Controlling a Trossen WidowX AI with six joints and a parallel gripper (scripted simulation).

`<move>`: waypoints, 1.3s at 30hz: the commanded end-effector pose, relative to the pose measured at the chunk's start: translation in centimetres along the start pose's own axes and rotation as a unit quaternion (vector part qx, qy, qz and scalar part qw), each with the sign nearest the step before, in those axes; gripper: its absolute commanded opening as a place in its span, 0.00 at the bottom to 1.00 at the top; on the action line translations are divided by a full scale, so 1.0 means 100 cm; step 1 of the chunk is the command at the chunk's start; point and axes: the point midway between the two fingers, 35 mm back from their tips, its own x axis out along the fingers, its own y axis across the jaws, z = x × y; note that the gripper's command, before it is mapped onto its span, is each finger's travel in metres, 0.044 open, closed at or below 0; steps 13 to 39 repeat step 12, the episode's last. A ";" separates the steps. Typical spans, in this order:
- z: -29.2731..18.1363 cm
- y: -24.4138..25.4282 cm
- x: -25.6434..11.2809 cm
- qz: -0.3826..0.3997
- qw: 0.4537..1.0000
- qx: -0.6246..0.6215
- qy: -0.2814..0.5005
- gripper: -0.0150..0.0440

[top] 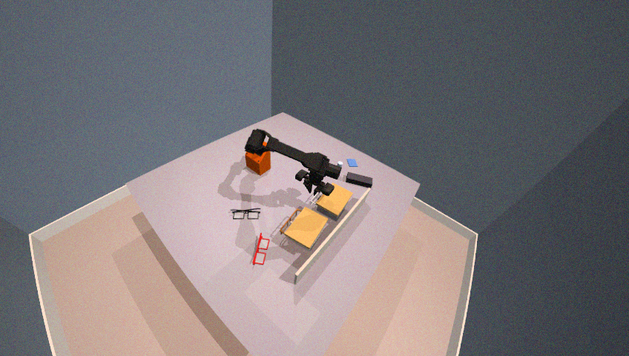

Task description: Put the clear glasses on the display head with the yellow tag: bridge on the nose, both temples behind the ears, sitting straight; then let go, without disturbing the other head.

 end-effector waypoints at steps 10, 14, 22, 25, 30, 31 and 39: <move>0.002 0.044 -0.015 0.002 1.000 -0.001 -0.003 0.44; 0.002 0.044 -0.015 0.002 1.000 -0.001 -0.003 0.44; 0.002 0.044 -0.015 0.002 1.000 -0.001 -0.003 0.44; 0.002 0.044 -0.015 0.002 1.000 -0.001 -0.003 0.44; 0.002 0.044 -0.015 0.002 1.000 -0.001 -0.003 0.44; 0.002 0.044 -0.015 0.002 1.000 -0.001 -0.003 0.44; 0.002 0.044 -0.015 0.002 1.000 -0.001 -0.003 0.44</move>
